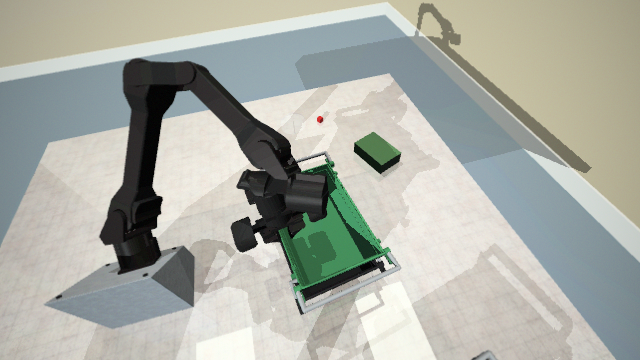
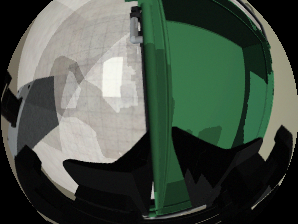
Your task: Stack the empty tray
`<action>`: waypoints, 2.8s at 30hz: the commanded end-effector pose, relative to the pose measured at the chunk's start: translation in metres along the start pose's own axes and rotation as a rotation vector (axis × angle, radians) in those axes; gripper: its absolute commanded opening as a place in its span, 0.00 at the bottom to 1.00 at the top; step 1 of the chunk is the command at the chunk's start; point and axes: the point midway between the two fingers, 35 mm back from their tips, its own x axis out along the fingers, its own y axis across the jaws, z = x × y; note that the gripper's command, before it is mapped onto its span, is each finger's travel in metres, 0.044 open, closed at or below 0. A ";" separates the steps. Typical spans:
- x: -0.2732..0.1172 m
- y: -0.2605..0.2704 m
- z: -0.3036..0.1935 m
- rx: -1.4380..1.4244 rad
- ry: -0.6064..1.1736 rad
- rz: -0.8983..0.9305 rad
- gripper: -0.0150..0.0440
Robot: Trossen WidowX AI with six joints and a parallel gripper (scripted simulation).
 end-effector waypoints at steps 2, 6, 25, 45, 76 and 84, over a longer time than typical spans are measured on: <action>0.007 0.006 0.003 0.010 -0.004 0.031 0.25; 0.007 0.006 0.003 0.010 -0.004 0.031 0.25; 0.007 0.006 0.003 0.010 -0.004 0.031 0.25; 0.007 0.006 0.003 0.010 -0.004 0.031 0.30; 0.006 0.004 0.003 0.001 -0.003 0.025 1.00; -0.009 0.001 0.001 0.003 0.000 0.026 1.00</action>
